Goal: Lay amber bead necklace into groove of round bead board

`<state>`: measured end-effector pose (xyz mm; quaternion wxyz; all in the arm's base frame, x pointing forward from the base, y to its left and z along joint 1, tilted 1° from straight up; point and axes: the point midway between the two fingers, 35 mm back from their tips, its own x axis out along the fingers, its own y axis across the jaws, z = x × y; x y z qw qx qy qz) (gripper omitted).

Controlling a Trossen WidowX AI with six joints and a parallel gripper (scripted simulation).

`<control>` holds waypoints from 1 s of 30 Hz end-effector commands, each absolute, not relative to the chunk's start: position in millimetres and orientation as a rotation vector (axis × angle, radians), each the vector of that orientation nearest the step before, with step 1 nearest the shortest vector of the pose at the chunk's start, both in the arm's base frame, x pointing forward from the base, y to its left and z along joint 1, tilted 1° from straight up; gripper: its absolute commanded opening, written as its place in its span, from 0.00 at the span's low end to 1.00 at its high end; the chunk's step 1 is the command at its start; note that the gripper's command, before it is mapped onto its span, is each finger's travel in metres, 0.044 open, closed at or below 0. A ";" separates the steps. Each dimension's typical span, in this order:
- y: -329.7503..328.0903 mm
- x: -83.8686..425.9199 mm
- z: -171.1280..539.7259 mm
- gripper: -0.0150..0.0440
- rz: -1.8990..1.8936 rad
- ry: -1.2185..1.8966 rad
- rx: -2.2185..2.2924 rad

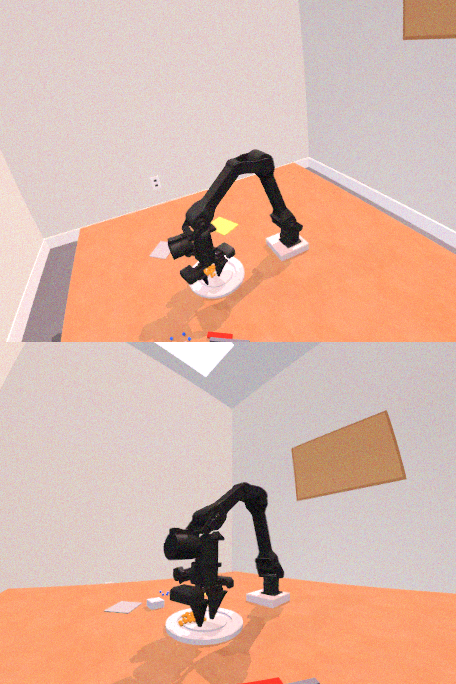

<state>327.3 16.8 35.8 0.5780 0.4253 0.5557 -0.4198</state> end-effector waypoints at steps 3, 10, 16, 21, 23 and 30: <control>17.2 327.2 40.6 0.92 -0.983 1.300 0.999; 16.8 326.4 45.1 1.00 -0.983 1.299 1.002; 12.0 330.5 48.1 0.87 -0.897 1.340 0.913; -6.0 343.7 59.0 0.68 -0.588 1.453 0.592; -13.6 348.5 63.3 0.68 -0.463 1.485 0.461; -27.0 356.0 70.7 0.68 -0.250 1.521 0.238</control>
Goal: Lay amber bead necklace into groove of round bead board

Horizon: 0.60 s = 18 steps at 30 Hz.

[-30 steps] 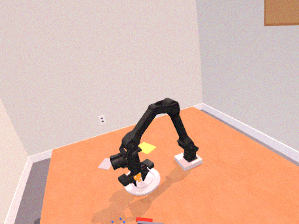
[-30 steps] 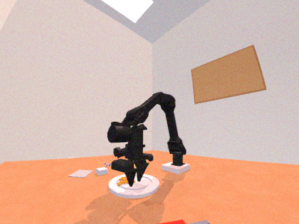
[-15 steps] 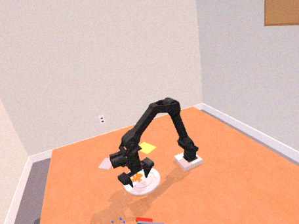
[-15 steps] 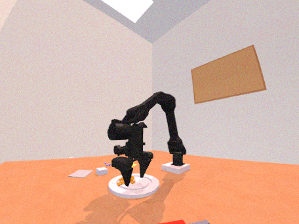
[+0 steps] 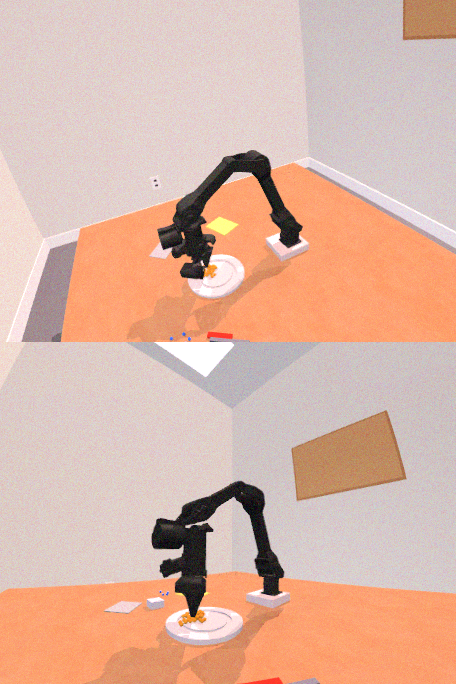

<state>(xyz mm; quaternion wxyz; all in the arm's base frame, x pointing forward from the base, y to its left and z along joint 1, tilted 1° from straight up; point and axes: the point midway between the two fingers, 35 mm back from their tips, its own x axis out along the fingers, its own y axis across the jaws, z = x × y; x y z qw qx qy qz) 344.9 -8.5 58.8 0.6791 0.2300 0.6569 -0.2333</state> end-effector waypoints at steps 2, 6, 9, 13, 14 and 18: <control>-27.0 356.0 70.7 0.68 -0.250 1.521 0.238; -27.0 356.0 70.7 0.68 -0.250 1.521 0.238; -27.0 356.0 70.7 0.68 -0.250 1.521 0.238; -27.0 356.1 69.4 0.68 -0.250 1.521 0.238; -27.0 356.2 66.6 0.68 -0.250 1.521 0.238; -27.2 356.6 54.6 0.68 -0.250 1.521 0.238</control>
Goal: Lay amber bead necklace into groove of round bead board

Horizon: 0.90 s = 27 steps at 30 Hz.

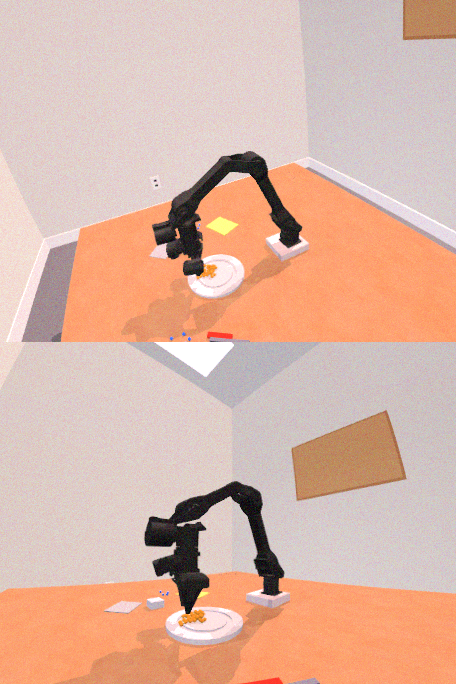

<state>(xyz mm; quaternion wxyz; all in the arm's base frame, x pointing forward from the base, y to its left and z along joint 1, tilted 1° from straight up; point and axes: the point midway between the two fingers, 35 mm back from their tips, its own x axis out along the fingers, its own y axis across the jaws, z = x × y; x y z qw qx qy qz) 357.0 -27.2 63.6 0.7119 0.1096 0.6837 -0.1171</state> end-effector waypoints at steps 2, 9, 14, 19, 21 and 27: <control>-27.2 357.0 63.3 0.68 -0.259 1.516 0.243; -27.3 357.4 55.0 0.68 -0.257 1.517 0.242; -27.4 357.6 47.1 0.68 -0.255 1.518 0.241; -27.4 357.5 39.2 0.68 -0.252 1.520 0.239; -27.5 357.5 36.0 0.68 -0.252 1.520 0.239; -27.5 357.3 30.6 0.68 -0.250 1.521 0.238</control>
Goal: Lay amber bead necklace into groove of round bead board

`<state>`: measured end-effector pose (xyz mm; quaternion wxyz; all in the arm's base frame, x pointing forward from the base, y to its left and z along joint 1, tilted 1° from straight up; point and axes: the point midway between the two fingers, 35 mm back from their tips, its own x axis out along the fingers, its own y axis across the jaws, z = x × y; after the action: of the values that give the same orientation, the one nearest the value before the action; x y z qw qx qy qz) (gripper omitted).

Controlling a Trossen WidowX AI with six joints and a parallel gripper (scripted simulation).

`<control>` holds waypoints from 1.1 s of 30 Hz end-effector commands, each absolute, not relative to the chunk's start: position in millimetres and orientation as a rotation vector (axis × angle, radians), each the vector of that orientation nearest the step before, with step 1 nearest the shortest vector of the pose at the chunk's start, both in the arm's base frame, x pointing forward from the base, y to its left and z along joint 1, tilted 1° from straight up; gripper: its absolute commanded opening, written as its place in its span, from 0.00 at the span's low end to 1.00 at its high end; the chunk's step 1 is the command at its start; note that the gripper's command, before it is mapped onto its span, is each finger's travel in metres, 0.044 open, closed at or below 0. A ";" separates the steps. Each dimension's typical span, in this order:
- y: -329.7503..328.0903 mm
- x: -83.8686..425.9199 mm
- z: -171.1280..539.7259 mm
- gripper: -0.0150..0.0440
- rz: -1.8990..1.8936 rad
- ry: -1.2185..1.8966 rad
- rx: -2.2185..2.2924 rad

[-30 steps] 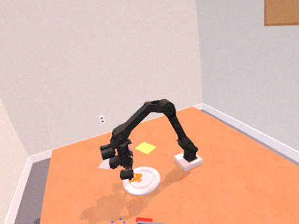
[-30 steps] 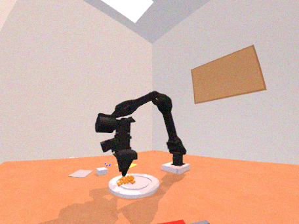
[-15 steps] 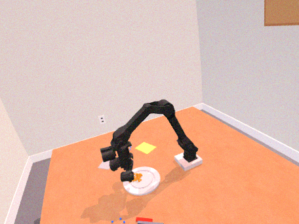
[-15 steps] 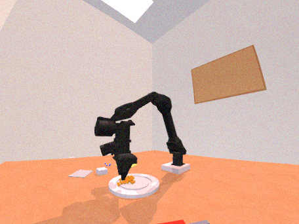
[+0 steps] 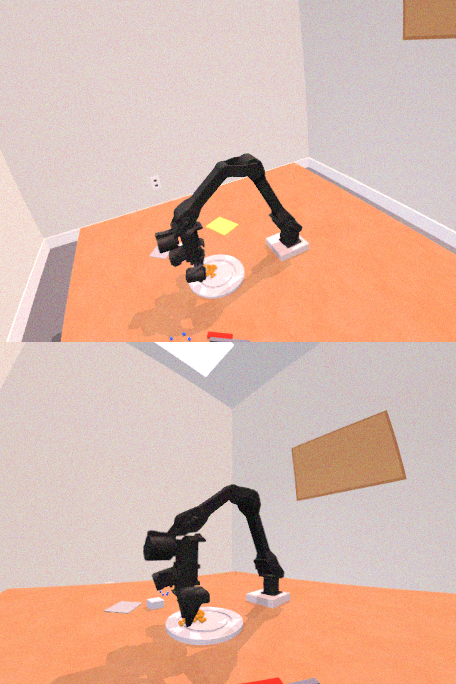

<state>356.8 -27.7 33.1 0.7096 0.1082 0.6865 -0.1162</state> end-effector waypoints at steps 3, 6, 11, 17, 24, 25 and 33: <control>-27.7 356.8 33.1 0.54 -0.258 1.524 0.240; -27.7 356.8 33.1 0.41 -0.258 1.524 0.240; -27.7 356.8 33.1 0.25 -0.258 1.524 0.240; -27.7 356.8 33.1 0.25 -0.258 1.524 0.240; -27.7 356.8 33.1 0.25 -0.258 1.524 0.240; -27.7 356.8 33.1 0.25 -0.258 1.524 0.240; -27.7 356.8 33.1 0.25 -0.258 1.524 0.240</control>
<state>356.9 -27.7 32.9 0.7096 0.1081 0.6865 -0.1162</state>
